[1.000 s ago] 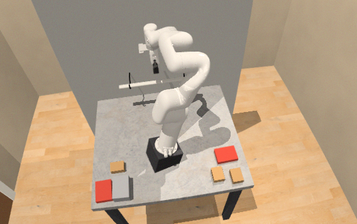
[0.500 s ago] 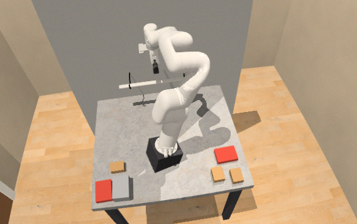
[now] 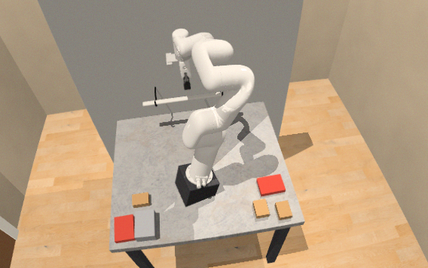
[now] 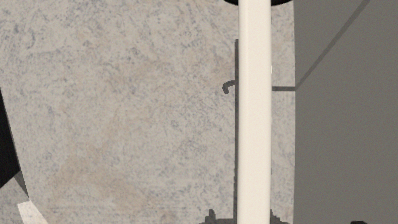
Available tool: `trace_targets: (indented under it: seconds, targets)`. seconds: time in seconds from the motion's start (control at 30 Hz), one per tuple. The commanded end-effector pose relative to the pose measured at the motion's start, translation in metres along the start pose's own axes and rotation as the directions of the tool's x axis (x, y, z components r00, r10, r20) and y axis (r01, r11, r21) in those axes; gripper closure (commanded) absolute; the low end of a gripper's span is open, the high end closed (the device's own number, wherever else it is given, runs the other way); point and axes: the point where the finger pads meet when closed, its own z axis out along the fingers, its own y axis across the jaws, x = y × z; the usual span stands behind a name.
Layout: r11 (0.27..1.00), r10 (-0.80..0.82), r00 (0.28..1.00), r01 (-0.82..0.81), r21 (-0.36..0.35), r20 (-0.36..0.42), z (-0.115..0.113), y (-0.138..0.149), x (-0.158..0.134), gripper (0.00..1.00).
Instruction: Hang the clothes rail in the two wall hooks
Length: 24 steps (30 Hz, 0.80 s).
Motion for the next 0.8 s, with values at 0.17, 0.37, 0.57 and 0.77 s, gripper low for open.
trace_targets:
  seconds: [0.17,0.37,0.57,0.77]
  targets:
    - [1.0,0.001,1.0,-0.001,-0.004,-0.001,-0.006,-0.012,0.0,0.0]
    - [1.0,0.001,1.0,-0.001,-0.004,-0.001,-0.01,-0.022,0.0,0.0]
    - [1.0,0.001,1.0,-0.001,-0.003,-0.001,-0.012,-0.028,0.0,0.0]
    - [1.0,0.001,1.0,-0.001,-0.003,-0.001,-0.015,-0.037,0.0,0.0]
